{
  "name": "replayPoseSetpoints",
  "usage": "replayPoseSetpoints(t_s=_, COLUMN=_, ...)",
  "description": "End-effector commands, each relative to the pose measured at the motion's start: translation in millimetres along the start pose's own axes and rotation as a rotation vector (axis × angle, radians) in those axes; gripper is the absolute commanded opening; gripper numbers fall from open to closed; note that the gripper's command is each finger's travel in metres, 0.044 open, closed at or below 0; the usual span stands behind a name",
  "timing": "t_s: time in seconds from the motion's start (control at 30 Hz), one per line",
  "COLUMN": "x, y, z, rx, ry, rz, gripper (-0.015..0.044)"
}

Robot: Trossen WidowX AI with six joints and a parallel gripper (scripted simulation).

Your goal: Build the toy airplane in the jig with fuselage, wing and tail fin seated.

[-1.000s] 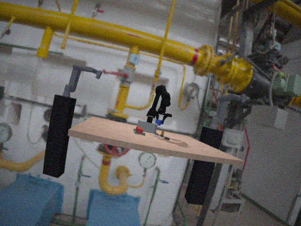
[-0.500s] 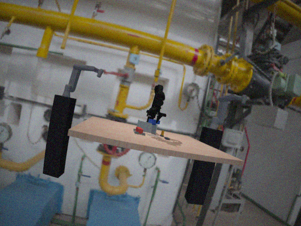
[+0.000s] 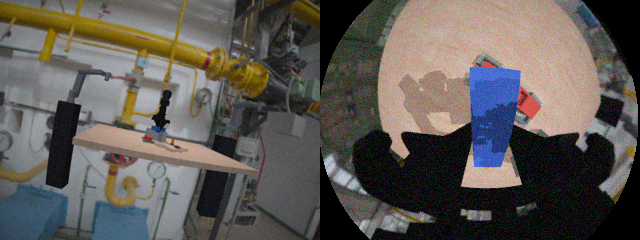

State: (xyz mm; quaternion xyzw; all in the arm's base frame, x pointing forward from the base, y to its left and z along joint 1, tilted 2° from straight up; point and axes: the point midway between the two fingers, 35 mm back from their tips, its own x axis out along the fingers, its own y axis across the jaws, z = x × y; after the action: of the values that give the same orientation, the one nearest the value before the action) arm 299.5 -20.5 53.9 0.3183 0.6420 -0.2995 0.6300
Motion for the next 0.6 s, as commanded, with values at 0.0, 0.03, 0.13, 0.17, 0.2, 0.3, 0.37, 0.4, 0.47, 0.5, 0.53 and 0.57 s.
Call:
replayPoseSetpoints(t_s=0.0, x=1, y=-12, z=7, rx=0.081, ry=-0.009, rz=0.001, gripper=0.0)
replayPoseSetpoints(t_s=0.03, x=2, y=-15, z=9, rx=0.1, ry=-0.009, rz=0.001, gripper=0.0)
replayPoseSetpoints(t_s=0.13, x=3, y=-23, z=13, rx=0.155, ry=-0.009, rz=0.001, gripper=0.0)
replayPoseSetpoints(t_s=0.17, x=4, y=-26, z=14, rx=0.174, ry=-0.009, rz=0.001, gripper=0.0)
replayPoseSetpoints(t_s=0.2, x=5, y=-29, z=15, rx=0.193, ry=-0.009, rz=0.0, gripper=0.0)
replayPoseSetpoints(t_s=0.3, x=6, y=-38, z=19, rx=0.248, ry=-0.009, rz=0.0, gripper=0.0)
replayPoseSetpoints(t_s=0.37, x=8, y=-44, z=21, rx=0.285, ry=-0.009, rz=0.0, gripper=0.0)
replayPoseSetpoints(t_s=0.4, x=8, y=-47, z=22, rx=0.304, ry=-0.009, rz=-0.001, gripper=0.0)
replayPoseSetpoints(t_s=0.47, x=10, y=-53, z=24, rx=0.341, ry=-0.009, rz=-0.001, gripper=0.0)
replayPoseSetpoints(t_s=0.5, x=10, y=-56, z=25, rx=0.359, ry=-0.009, rz=-0.001, gripper=0.0)
replayPoseSetpoints(t_s=0.53, x=11, y=-59, z=26, rx=0.378, ry=-0.009, rz=-0.001, gripper=0.0)
replayPoseSetpoints(t_s=0.57, x=11, y=-62, z=27, rx=0.397, ry=-0.009, rz=-0.001, gripper=0.0)
